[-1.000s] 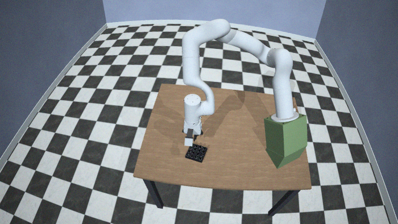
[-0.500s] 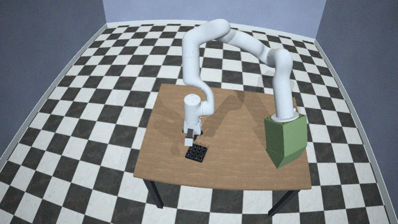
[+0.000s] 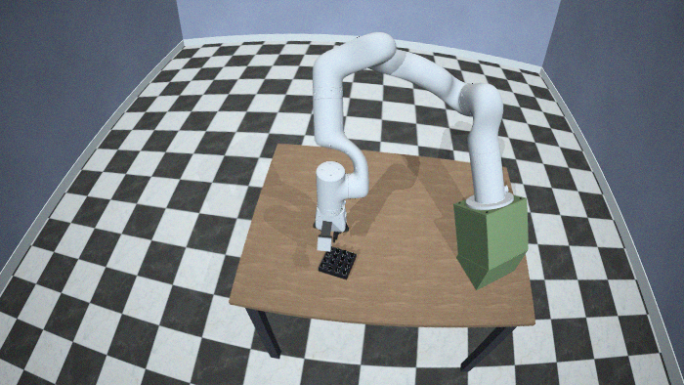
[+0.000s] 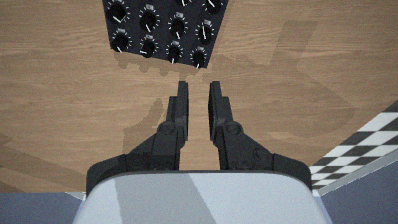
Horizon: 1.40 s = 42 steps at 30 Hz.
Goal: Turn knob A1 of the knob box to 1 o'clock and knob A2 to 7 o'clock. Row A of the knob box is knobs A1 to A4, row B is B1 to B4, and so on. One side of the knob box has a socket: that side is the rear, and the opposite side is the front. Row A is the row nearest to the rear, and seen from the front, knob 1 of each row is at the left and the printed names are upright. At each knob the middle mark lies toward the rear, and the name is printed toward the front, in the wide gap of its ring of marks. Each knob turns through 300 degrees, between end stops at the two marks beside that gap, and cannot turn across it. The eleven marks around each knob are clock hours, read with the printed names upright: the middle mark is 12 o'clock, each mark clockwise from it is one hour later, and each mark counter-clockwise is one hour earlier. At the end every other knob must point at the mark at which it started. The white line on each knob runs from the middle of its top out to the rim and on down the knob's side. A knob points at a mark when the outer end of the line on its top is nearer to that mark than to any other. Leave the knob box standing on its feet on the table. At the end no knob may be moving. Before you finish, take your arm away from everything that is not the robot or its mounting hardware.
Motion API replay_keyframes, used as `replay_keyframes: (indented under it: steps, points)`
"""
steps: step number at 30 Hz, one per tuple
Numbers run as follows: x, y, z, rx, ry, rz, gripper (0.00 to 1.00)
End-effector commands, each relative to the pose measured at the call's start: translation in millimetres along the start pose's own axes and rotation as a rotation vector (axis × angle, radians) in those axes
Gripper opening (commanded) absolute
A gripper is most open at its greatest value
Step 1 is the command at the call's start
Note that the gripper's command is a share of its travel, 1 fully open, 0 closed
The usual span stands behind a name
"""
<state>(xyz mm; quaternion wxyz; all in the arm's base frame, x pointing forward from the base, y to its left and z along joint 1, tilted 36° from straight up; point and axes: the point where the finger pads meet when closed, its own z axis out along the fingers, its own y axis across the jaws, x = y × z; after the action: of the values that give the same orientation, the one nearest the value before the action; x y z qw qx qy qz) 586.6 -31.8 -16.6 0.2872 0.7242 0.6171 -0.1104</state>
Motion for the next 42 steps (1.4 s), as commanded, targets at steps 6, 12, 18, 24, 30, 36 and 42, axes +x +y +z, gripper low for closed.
replay_keyframes:
  steps: [6, 12, 18, 24, 30, 36, 42]
  points:
    - [0.3, 0.7, -0.2, -0.001, 0.001, 0.0, 0.19]
    - [0.3, 0.8, 1.0, -0.001, 0.001, 0.0, 0.19]
    - [0.3, 0.8, 4.8, -0.001, 0.0, 0.0, 0.19]
    - [0.3, 0.9, 9.5, -0.001, 0.0, 0.0, 0.19]
    - [0.3, 1.0, 15.6, -0.001, 0.0, 0.0, 0.19]
    - [0.3, 1.1, 23.7, -0.001, 0.0, 0.0, 0.19]
    - [0.3, 1.1, 29.0, -0.001, 0.0, 0.0, 0.19]
